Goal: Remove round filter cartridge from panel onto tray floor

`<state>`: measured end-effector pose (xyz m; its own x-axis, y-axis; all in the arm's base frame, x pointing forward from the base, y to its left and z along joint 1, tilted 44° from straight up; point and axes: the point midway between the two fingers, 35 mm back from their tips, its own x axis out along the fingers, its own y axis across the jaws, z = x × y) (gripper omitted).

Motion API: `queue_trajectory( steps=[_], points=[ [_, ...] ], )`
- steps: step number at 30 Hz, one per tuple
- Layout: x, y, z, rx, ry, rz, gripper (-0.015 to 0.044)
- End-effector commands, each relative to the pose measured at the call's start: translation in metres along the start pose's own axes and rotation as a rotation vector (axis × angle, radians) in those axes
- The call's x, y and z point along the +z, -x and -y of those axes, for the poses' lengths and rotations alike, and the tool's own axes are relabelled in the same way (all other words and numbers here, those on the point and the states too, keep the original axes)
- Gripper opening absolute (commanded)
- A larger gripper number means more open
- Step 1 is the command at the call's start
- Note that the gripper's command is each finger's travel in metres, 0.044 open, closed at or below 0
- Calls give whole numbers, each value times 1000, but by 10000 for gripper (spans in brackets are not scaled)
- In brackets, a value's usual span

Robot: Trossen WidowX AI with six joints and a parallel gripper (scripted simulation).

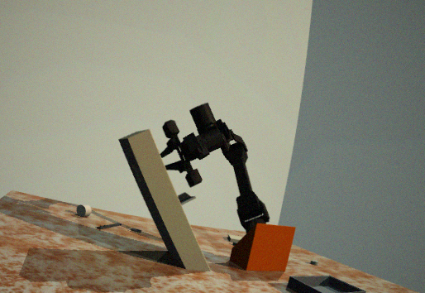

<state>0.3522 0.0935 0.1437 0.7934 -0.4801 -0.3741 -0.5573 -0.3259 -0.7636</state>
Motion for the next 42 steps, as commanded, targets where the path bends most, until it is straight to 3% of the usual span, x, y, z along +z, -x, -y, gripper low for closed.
queue_trajectory(
  steps=[1,6,8,13,42],
  points=[
    [0,0,0,-1,-3,1,76],
    [0,0,0,-1,-3,1,42],
    [0,0,0,-1,-3,1,0],
    [0,-3,0,3,-69,3,0],
    [0,-6,-1,9,-1072,1,0]
  ],
)
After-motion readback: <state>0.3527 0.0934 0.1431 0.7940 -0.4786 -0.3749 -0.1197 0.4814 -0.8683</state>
